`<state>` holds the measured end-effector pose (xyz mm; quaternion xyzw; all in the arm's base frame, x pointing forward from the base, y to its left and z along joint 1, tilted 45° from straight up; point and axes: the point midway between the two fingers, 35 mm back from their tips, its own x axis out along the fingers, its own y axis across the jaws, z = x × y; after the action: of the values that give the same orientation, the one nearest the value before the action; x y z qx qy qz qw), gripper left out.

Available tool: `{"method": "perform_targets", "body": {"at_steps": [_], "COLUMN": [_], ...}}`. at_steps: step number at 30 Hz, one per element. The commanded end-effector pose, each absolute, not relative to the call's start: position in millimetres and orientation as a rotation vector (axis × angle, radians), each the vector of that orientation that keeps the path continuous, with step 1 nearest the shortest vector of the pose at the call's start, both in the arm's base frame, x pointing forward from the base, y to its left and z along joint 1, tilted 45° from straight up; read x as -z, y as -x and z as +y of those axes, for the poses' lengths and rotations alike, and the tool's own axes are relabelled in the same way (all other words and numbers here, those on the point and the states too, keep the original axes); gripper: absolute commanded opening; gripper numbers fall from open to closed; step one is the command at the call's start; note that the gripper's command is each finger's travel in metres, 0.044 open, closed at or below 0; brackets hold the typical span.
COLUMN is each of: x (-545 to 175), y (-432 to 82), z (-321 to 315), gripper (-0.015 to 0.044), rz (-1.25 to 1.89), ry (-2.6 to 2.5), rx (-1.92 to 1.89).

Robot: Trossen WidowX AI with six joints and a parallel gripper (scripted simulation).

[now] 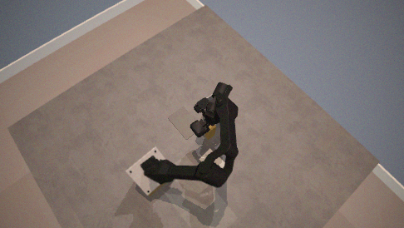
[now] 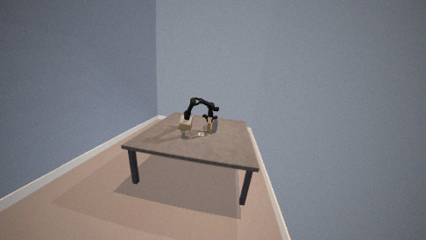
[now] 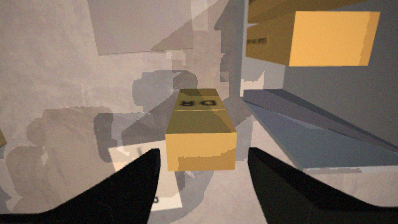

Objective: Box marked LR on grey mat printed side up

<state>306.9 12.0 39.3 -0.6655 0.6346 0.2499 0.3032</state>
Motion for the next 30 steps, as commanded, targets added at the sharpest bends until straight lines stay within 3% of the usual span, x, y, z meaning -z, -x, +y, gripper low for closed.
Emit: {"method": "perform_targets", "body": {"at_steps": [1,9,21,30], "x": [-34.2,-29.3,-30.6,-30.8], "y": [-306.3,-306.4,-306.1,-306.1], "z": [5.7,0.6,3.0,3.2], "gripper": [0.0237,0.0237,0.0156,0.0153], "rz": [1.688,1.688,1.687,1.687], "ry": [1.770,1.770,1.765,1.765], "rx": [-0.663,-0.663,-0.665,-0.665]}}
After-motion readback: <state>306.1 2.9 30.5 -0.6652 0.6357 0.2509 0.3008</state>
